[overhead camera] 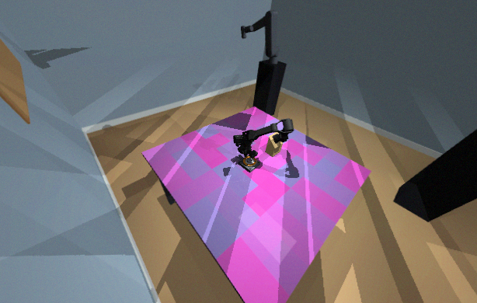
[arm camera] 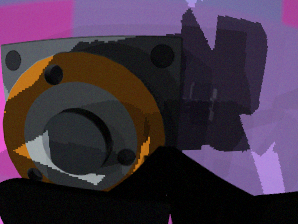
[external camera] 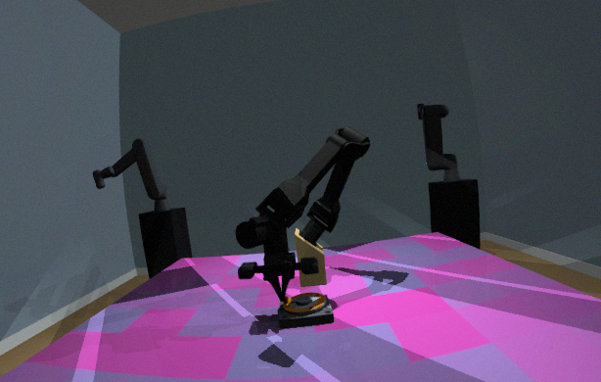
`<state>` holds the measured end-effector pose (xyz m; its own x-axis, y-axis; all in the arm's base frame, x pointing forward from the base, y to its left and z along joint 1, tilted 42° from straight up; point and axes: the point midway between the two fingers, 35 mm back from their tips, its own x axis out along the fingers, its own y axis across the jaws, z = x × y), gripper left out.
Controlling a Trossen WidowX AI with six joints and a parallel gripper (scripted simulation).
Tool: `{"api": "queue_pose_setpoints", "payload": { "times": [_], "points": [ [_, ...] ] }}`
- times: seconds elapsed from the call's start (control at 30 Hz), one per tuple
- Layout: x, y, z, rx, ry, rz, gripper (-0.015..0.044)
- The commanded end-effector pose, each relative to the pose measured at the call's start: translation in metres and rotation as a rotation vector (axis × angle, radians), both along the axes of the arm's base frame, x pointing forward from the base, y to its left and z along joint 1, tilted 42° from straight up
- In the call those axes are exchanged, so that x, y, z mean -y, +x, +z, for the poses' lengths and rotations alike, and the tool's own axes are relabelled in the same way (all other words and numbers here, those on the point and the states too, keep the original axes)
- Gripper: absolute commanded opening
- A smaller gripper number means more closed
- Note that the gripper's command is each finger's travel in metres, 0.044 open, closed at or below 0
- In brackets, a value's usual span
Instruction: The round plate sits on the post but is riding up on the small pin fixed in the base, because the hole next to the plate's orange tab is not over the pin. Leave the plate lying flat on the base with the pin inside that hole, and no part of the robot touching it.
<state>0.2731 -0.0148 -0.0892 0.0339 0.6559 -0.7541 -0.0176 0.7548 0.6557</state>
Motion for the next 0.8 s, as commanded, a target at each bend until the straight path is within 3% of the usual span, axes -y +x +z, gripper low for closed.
{"api": "queue_pose_setpoints", "payload": {
  "times": [0.0,0.77],
  "points": [
    [-0.002,-0.008,0.0,-0.01,0.003,0.006,0.0],
    [-0.007,-0.028,0.005,-0.012,0.003,0.006,0.0]
  ]
}}
